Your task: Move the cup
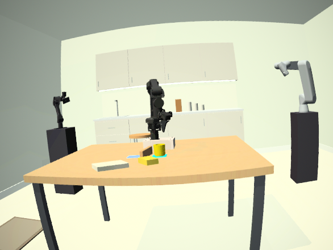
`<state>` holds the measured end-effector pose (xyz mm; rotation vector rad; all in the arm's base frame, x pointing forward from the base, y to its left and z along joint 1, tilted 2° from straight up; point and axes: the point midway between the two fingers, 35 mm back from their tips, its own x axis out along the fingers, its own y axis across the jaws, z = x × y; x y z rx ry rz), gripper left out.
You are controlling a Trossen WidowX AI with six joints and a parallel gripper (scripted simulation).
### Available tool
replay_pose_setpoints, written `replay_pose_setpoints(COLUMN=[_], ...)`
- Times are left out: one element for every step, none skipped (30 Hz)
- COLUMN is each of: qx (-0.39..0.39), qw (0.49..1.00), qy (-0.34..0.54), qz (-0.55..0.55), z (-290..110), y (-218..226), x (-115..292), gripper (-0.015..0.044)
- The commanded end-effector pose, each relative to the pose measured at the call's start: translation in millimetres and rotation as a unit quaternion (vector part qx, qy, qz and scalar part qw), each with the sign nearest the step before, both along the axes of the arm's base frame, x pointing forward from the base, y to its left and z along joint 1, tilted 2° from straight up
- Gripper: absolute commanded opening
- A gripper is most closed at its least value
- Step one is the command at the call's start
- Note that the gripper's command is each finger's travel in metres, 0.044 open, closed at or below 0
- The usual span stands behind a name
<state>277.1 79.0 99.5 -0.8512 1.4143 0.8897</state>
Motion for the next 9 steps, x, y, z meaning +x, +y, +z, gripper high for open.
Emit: replay_pose_setpoints(qx=[0.005, 0.005, 0.005, 0.005, 0.005, 0.005, 0.005, 0.005, 0.001], qw=[1.000, 1.000, 1.000, 1.000, 1.000, 1.000, 1.000, 1.000, 1.000], qy=[-0.009, -0.009, -0.009, -0.009, -0.009, -0.009, -0.009, -0.009, -0.003], qz=[0.003, 0.003, 0.003, 0.003, 0.003, 0.003, 0.003, 0.003, 0.000], z=[16.3, 16.5, 16.5, 16.5, 16.5, 16.5, 16.5, 16.5, 11.6], y=[-0.5, -0.9, -1.2, -1.4, -1.7, -1.9, -2.2, -2.5, -2.5], x=[-0.3, -0.5, -0.6, -0.8, -1.0, -1.3, -1.6, -1.8, -1.8], gripper=[0.0440, 0.0440, 0.0440, 0.0440, 0.0440, 0.0440, 0.0440, 0.0440, 0.0440])
